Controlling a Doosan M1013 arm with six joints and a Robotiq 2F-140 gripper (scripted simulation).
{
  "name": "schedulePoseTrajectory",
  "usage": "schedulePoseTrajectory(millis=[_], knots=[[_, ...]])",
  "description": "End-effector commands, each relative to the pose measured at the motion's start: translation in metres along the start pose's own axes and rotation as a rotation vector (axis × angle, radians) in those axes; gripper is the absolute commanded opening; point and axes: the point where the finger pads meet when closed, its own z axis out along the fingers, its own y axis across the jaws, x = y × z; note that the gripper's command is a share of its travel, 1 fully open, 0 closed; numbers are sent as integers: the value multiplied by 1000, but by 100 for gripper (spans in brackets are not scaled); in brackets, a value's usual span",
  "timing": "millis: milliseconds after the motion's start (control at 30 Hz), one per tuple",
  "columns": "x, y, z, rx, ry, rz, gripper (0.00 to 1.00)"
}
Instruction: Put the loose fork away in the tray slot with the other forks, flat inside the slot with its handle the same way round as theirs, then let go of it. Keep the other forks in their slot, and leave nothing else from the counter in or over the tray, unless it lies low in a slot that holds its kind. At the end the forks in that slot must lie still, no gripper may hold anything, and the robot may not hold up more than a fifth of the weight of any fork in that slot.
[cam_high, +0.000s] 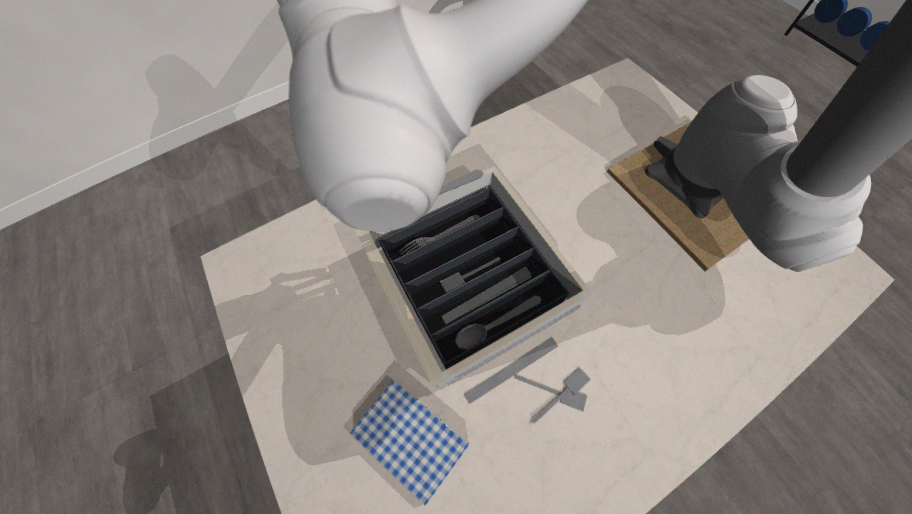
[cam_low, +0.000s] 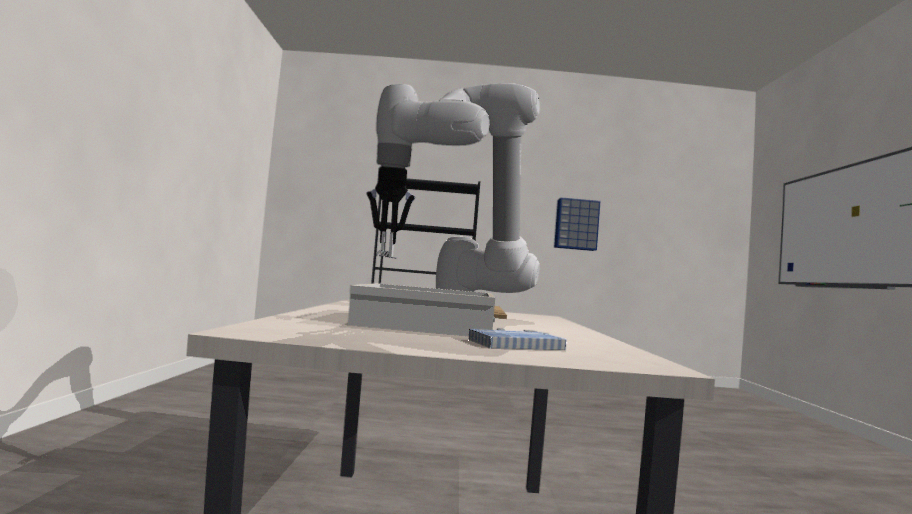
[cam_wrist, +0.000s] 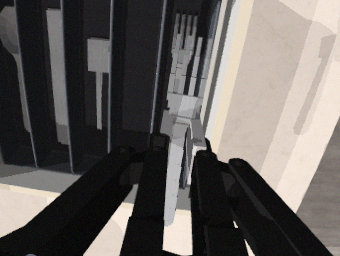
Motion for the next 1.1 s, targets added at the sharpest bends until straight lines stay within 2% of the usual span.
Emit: schedulePoseTrajectory(millis=[0, 567, 1067], knots=[[0, 0, 0, 0, -1, -1, 2], [0, 0, 2, 3, -1, -2, 2], [3, 0, 21, 7, -1, -5, 2]])
